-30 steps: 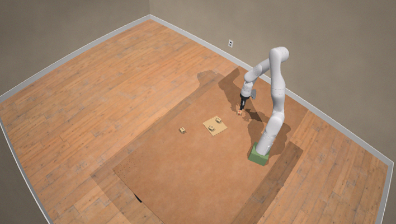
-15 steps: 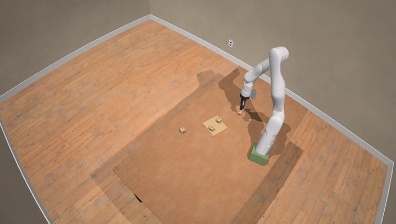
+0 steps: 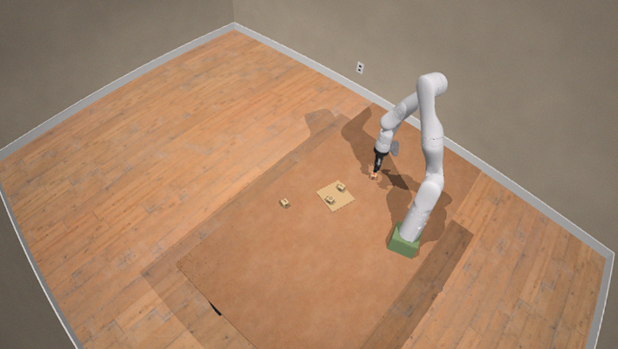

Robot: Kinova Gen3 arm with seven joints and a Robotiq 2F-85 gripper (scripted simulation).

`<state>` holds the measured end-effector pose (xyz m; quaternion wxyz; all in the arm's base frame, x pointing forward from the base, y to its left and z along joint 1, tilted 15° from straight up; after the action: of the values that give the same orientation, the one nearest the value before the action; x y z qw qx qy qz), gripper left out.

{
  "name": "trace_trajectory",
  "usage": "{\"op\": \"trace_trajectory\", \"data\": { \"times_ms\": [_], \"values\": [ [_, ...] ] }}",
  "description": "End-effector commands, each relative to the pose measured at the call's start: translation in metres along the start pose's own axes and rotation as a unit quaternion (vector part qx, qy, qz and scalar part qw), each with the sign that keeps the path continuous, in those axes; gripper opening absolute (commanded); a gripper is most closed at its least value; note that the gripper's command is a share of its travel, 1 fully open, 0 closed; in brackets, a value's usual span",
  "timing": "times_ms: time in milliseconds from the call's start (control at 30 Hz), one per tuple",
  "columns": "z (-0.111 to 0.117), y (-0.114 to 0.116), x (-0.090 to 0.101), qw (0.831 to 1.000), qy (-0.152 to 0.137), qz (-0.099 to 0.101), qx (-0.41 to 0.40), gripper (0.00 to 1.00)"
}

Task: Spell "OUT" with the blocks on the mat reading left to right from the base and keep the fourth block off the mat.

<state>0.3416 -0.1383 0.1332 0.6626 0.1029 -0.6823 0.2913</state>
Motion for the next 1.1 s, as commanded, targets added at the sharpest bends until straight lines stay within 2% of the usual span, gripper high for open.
{"op": "trace_trajectory", "data": {
  "times_ms": [0,500,1067],
  "values": [
    [0.002,0.0,-0.003,1.0,0.003,-0.001,-0.001,0.67],
    [0.003,-0.001,-0.027,1.0,0.003,-0.001,-0.001,0.67],
    [0.003,-0.001,-0.04,1.0,0.003,-0.001,-0.001,0.67]
  ]
}}
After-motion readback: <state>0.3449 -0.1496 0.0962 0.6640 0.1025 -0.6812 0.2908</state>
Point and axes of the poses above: the point where the finger pads meet when closed, its own x axis back along the fingers, its own y axis across the jaws, z = x × y, the point moved 2 cm from there along x, back along the fingers, and after that the axes turned 1 degree about -x, right-handed, at the moved point
